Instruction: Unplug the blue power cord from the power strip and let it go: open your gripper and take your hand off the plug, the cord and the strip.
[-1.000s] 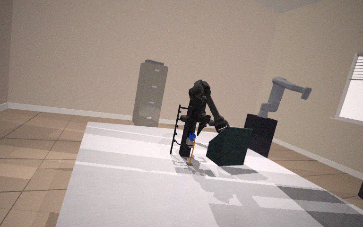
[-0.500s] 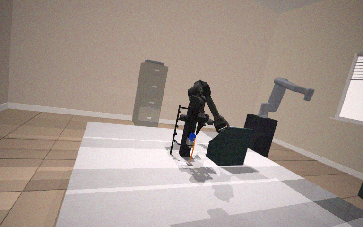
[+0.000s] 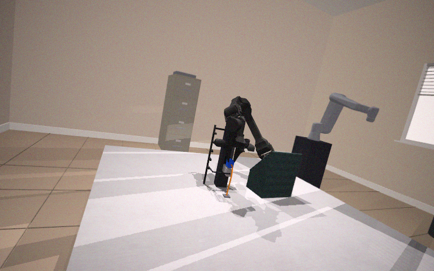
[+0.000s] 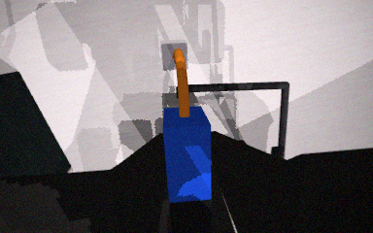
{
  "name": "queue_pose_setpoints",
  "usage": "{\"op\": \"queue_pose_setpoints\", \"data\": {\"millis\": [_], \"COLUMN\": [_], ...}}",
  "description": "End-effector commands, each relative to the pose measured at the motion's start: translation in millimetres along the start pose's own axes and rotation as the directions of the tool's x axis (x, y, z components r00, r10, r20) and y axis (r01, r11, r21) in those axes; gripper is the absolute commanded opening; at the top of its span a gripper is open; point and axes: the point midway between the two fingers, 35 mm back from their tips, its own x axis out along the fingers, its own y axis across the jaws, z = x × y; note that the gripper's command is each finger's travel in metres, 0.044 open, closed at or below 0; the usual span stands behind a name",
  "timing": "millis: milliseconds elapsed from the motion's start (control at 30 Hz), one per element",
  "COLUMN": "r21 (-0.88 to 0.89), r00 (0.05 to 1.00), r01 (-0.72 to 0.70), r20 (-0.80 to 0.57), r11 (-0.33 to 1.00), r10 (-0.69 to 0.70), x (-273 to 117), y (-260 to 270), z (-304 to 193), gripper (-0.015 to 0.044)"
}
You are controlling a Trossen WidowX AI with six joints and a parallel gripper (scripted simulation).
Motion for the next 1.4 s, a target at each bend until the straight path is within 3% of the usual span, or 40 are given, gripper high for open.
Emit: {"op": "queue_pose_setpoints", "data": {"millis": [0,233,1367], "r21": [0.002,0.002,-0.001], "r00": [1.000,1.000,1.000], "r01": [0.000,0.000,0.002], "r20": [0.001,0.001,0.003], "r11": [1.000,1.000,1.000], "r10": [0.000,0.000,-0.002], "x": [-0.5,-0.5,-6.9], "y": [-0.2,-0.3,-2.5], "z": [0.0,0.3,51.6], "gripper": [0.0042,0.0000,0.0000]}}
